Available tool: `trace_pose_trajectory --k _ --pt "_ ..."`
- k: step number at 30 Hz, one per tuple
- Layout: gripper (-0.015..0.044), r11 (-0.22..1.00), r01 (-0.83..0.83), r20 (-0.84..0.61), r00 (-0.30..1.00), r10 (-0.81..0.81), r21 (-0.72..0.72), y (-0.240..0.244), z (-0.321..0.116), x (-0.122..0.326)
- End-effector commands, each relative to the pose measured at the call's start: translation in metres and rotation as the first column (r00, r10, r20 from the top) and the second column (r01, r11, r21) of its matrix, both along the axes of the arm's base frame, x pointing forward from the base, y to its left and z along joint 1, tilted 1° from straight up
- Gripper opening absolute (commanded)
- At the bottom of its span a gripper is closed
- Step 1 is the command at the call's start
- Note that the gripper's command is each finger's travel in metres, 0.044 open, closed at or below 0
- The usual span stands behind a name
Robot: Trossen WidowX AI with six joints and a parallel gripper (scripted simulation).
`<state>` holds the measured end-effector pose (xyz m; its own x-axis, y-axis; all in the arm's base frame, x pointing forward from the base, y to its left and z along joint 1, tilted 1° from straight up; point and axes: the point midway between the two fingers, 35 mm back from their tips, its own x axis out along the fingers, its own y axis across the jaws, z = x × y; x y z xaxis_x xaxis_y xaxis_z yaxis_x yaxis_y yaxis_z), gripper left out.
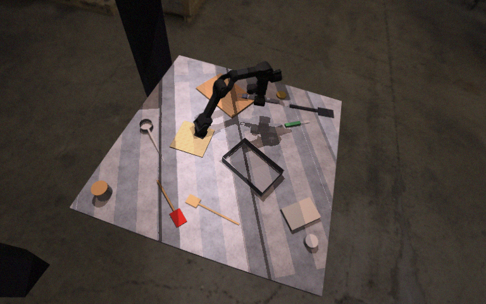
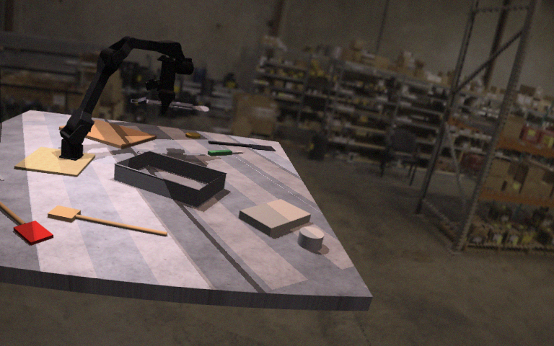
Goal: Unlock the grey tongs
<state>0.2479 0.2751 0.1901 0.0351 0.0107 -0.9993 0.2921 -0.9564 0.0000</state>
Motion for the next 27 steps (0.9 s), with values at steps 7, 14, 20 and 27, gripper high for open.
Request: trace_pose_trajectory --k 7,14,20,27 --pt "-0.0150 0.989 0.149 -0.002 0.989 -0.149 0.013 0.041 0.001 -0.049" --pt "-0.0150 0.970 0.244 -0.010 0.970 -0.244 0.017 0.064 0.000 -0.087" --pt "-0.0150 0.946 0.324 -0.016 0.946 -0.323 0.019 0.080 -0.001 -0.122" --pt "-0.0150 0.910 0.414 -0.024 0.910 -0.413 0.020 0.094 -0.001 -0.165"
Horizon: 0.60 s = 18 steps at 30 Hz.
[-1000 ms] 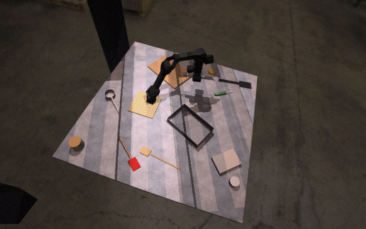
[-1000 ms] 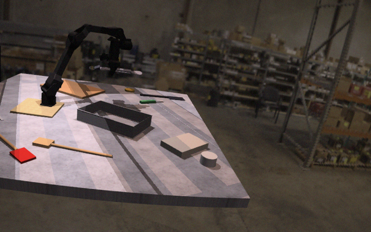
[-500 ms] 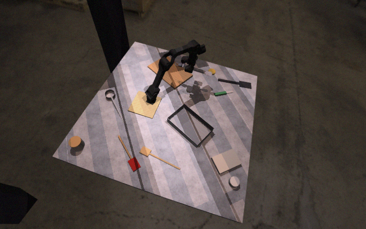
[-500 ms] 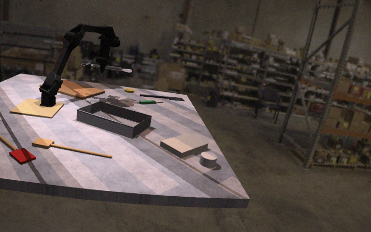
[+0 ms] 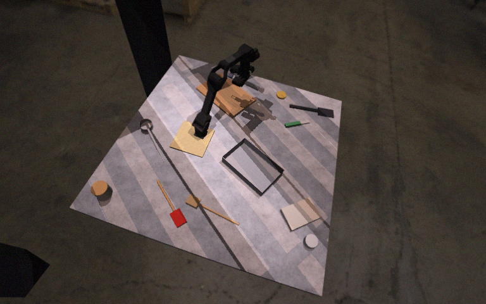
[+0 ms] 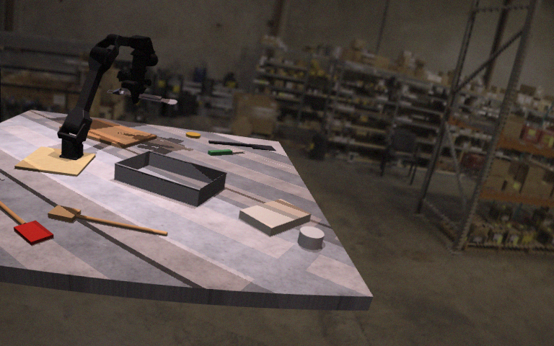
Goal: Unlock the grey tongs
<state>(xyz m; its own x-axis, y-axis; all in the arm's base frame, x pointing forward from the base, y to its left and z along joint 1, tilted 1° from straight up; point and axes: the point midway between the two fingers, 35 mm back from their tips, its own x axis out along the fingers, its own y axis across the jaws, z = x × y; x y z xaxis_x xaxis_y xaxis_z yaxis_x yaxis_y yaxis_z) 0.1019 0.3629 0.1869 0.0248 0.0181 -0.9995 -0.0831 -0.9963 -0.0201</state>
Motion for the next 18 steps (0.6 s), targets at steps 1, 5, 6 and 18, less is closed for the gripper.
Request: trace_pose_trajectory --k 1,5,6,18 --pt "-0.0150 0.998 0.061 -0.004 0.998 -0.061 0.007 0.008 0.002 -0.025" --pt "-0.0150 0.993 0.116 -0.008 0.993 -0.116 0.007 0.013 0.001 -0.051" --pt "-0.0150 0.991 0.130 -0.009 0.991 -0.130 0.007 0.014 0.001 -0.057" --pt "-0.0150 0.966 0.259 -0.017 0.966 -0.259 0.006 0.018 0.000 -0.118"
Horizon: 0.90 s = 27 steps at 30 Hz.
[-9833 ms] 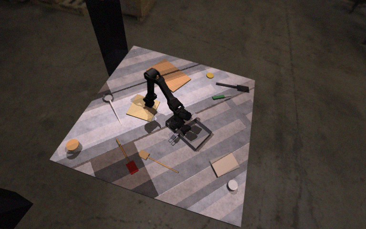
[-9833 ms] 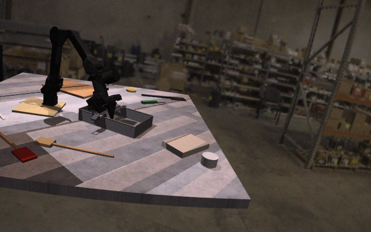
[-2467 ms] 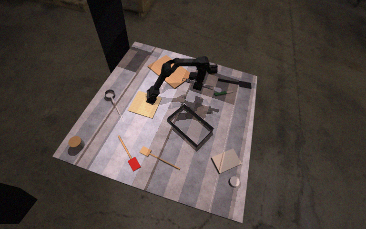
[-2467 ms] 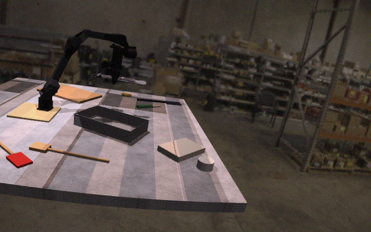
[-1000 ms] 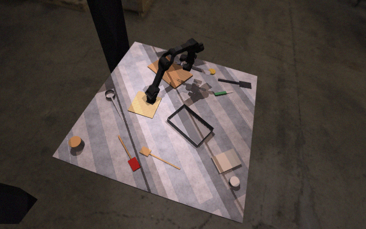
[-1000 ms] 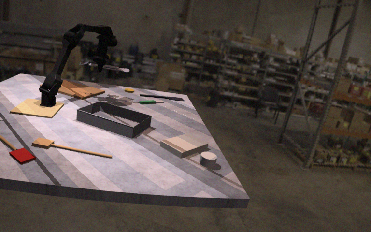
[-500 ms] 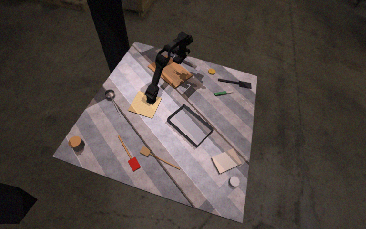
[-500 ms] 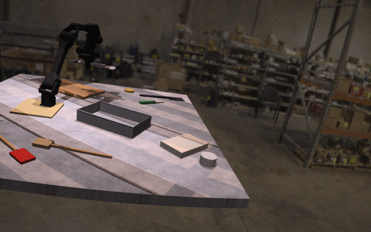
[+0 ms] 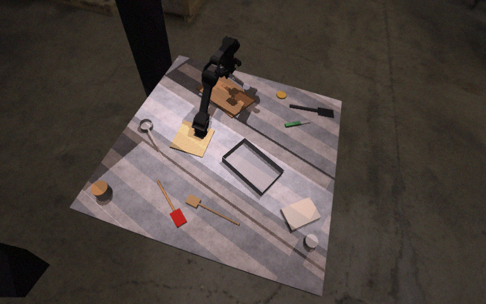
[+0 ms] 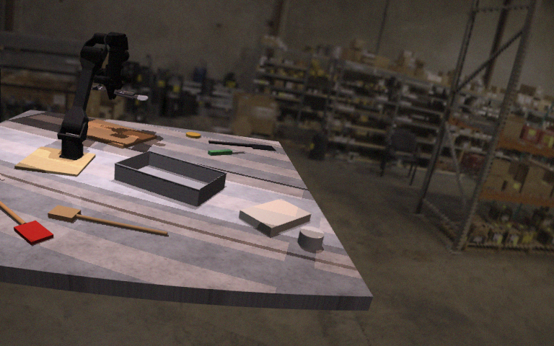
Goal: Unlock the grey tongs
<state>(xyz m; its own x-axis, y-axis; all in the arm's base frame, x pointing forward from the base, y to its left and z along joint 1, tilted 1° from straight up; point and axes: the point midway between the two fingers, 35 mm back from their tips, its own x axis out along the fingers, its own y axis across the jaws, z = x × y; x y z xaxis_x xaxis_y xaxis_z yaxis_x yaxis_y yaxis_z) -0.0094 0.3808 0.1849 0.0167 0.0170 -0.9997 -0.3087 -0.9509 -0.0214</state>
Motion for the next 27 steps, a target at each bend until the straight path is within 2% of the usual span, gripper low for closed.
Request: trace_pose_trajectory --k 1,11,19,27 --pt "-0.0150 0.999 0.032 -0.004 0.999 -0.032 0.005 0.001 0.002 -0.007" --pt "-0.0150 1.000 0.027 -0.052 0.998 -0.027 -0.006 -0.001 0.000 -0.007" --pt "-0.0150 1.000 -0.001 -0.305 0.952 -0.006 -0.023 -0.009 -0.005 -0.007" --pt "-0.0150 1.000 -0.006 -0.551 0.835 0.020 0.027 -0.013 0.000 -0.006"
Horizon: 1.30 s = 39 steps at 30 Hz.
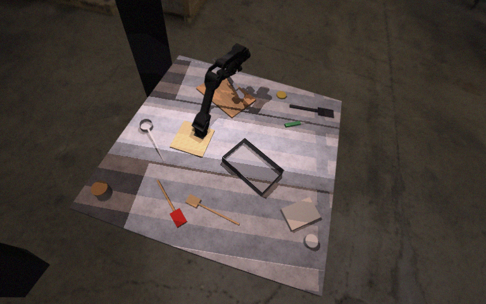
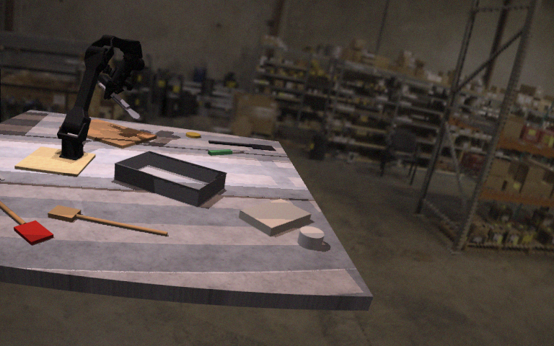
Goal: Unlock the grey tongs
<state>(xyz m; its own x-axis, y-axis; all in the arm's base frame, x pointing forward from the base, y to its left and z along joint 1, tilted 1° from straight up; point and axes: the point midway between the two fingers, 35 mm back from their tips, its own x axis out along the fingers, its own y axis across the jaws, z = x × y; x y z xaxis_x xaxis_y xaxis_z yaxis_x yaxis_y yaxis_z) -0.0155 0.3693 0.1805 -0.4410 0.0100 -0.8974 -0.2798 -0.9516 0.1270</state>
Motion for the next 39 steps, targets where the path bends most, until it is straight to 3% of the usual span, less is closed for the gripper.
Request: trace_pose_trajectory --k 1,18,39 --pt "-0.0150 0.999 0.002 -0.143 0.990 0.004 0.042 -0.002 0.006 0.000" --pt "-0.0150 0.936 0.194 -0.614 0.789 0.030 0.295 0.001 0.046 0.026" --pt "-0.0150 0.929 0.207 -0.628 0.778 0.033 0.306 0.001 0.048 0.028"
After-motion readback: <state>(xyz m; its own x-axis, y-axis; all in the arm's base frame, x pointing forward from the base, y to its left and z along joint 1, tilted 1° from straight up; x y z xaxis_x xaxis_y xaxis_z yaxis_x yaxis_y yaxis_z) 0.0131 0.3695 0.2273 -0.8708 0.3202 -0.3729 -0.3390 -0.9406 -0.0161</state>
